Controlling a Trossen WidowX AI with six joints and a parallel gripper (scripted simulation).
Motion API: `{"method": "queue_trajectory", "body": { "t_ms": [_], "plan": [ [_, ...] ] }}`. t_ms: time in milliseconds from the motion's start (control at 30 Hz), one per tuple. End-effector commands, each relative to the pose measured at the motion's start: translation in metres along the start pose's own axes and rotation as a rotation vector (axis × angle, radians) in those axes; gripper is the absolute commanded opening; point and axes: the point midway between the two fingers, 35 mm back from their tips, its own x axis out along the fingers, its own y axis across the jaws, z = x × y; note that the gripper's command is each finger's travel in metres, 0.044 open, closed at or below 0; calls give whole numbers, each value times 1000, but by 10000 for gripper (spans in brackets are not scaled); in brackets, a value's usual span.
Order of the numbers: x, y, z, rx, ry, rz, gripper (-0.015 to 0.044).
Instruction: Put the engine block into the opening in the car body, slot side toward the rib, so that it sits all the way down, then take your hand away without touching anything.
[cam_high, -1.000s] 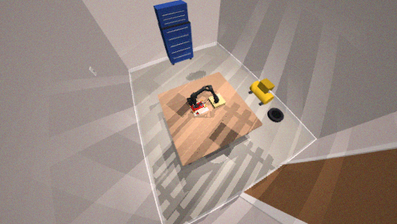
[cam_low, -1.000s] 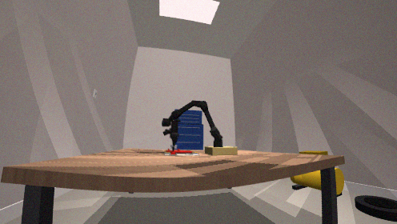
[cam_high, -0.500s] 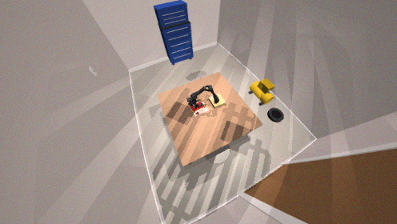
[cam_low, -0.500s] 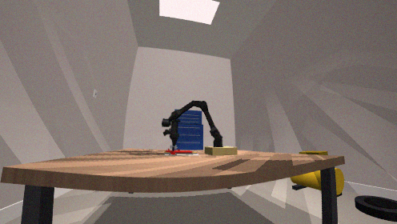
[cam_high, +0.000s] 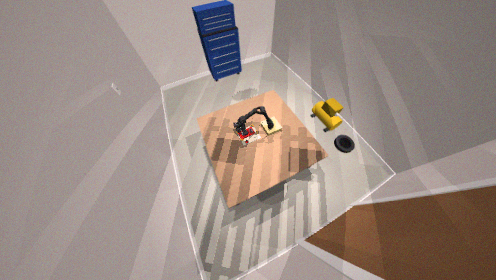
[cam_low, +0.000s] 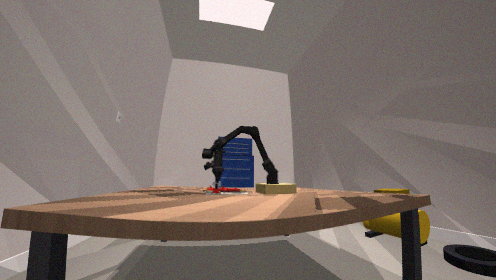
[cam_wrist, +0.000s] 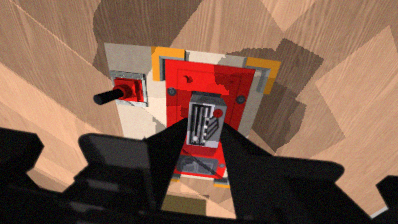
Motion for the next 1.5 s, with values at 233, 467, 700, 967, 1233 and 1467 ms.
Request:
{"method": "queue_trajectory", "body": {
  "t_ms": [233, 467, 700, 967, 1233, 1467],
  "plan": [
    [3, 0, -1, -10, 5, -4, 160],
    [3, 0, -1, -16, 5, -4, 160],
    [4, 0, -1, -11, 5, -4, 160],
    [5, 0, -1, -3, 5, -4, 160],
    [5, 0, -1, 1, 5, -4, 160],
    [6, 0, -1, -2, 5, -4, 160]
  ]
}}
